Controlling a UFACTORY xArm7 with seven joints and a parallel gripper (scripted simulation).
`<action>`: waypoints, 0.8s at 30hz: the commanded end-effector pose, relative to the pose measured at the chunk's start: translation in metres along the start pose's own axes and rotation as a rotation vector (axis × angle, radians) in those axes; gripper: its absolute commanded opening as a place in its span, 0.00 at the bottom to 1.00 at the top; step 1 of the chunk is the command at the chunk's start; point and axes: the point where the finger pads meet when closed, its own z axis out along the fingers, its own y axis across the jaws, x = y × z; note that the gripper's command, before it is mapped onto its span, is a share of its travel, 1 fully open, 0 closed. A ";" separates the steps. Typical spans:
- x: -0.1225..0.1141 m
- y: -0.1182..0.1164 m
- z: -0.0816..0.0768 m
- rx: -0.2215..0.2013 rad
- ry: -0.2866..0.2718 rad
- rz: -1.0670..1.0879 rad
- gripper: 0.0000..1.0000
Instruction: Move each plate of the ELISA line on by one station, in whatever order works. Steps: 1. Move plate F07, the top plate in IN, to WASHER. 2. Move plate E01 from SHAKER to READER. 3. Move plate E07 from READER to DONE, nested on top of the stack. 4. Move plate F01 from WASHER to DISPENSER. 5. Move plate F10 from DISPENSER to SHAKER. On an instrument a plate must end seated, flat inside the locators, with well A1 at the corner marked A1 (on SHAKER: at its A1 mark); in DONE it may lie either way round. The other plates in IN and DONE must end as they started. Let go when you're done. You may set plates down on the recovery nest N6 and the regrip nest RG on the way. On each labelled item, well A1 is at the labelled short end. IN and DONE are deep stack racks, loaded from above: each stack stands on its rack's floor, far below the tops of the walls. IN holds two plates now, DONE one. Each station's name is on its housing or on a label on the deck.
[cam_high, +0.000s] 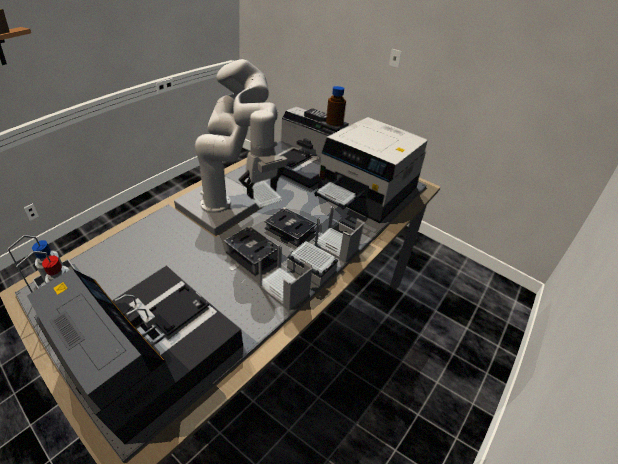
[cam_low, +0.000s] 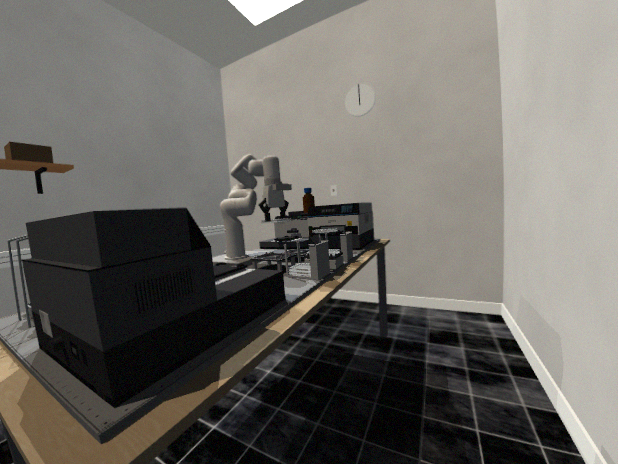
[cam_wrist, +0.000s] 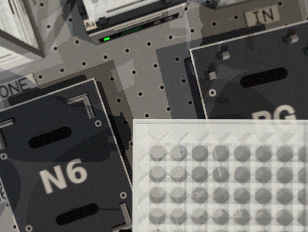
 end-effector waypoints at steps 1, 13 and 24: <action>-0.009 -0.012 -0.001 -0.001 0.004 0.006 0.00; -0.027 -0.035 -0.001 0.000 0.004 0.088 0.00; -0.050 -0.064 -0.001 0.000 0.004 0.131 0.00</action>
